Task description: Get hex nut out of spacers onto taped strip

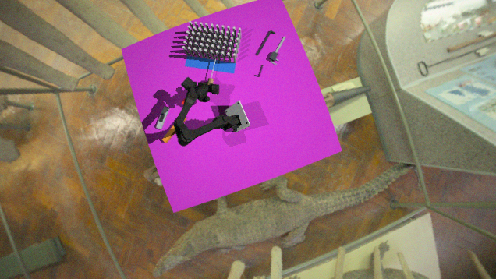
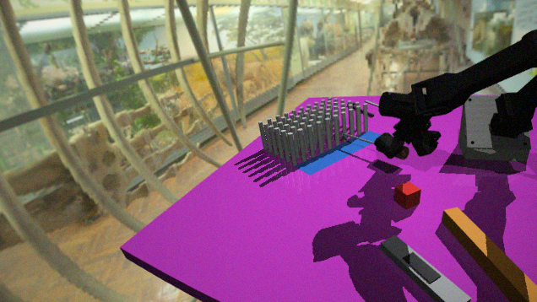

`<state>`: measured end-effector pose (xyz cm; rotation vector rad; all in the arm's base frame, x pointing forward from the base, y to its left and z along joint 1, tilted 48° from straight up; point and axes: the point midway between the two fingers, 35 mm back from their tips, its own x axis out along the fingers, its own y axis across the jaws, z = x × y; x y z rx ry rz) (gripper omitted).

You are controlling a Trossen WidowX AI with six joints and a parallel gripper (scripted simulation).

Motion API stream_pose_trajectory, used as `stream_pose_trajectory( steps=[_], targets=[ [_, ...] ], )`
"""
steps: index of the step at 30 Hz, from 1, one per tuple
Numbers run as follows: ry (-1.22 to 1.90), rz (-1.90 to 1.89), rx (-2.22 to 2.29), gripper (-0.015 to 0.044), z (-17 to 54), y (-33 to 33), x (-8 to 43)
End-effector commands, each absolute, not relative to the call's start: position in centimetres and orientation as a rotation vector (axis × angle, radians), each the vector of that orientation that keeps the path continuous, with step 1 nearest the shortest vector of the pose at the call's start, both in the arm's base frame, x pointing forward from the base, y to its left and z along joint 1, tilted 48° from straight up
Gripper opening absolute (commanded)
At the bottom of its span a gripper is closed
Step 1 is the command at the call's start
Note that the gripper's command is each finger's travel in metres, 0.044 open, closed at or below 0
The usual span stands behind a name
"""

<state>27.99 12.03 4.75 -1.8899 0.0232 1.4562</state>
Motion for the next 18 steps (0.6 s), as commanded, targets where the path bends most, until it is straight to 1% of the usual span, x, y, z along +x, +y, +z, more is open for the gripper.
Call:
stream_pose_trajectory(
  steps=[1,18],
  targets=[
    [0.018,1.45,-1.895,0.0,4.8,11.95,28.34],
    [0.018,1.449,-1.896,0.0,4.43,11.76,29.2]
  ],
)
